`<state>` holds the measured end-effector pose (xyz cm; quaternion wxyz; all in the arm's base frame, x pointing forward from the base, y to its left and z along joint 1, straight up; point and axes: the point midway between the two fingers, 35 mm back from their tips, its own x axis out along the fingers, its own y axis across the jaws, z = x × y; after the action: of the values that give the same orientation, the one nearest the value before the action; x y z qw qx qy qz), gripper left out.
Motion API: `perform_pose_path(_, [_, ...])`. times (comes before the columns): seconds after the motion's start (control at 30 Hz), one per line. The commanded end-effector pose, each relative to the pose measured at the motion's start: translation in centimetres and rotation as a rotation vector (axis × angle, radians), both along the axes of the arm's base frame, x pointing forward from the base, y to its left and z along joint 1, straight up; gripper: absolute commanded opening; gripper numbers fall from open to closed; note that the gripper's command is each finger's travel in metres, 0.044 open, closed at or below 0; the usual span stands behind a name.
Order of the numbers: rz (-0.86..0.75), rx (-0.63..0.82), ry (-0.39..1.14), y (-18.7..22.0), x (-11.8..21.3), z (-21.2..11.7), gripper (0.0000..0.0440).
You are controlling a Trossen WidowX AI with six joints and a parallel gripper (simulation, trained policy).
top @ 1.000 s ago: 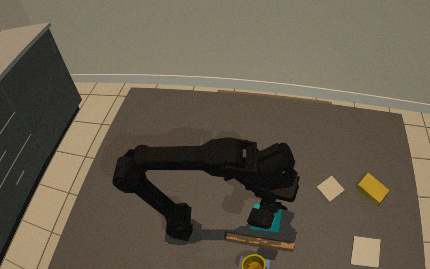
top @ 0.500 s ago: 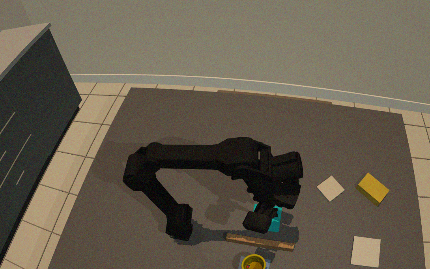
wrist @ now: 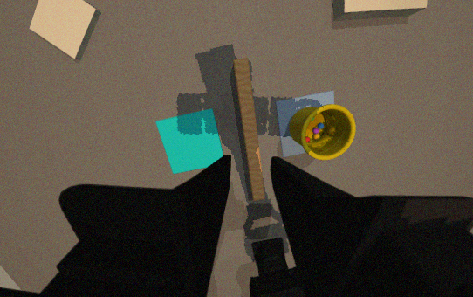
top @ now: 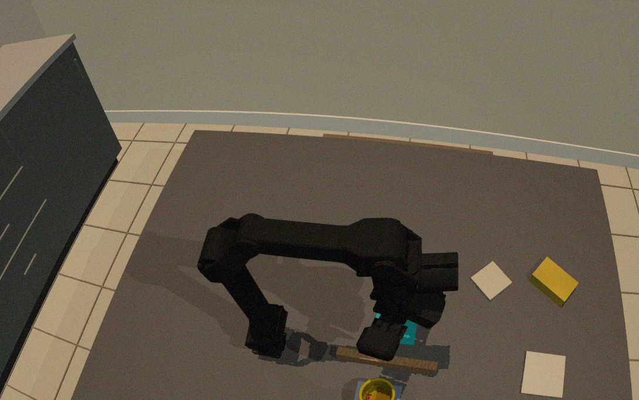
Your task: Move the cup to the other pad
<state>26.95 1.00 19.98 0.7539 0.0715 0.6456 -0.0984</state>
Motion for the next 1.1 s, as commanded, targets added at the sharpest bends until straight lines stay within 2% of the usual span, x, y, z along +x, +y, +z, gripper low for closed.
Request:
perform_pose_path(0.0, [0.003, -0.013, 0.043, -0.7, -0.2, -0.4, 0.0134])
perform_pose_path(0.4, [-0.008, -0.032, 0.157, -2.6, -0.9, -2.4, 0.014])
perform_pose_path(1.07, [-0.002, -0.039, 0.256, -5.7, -1.5, -6.8, 0.0184])
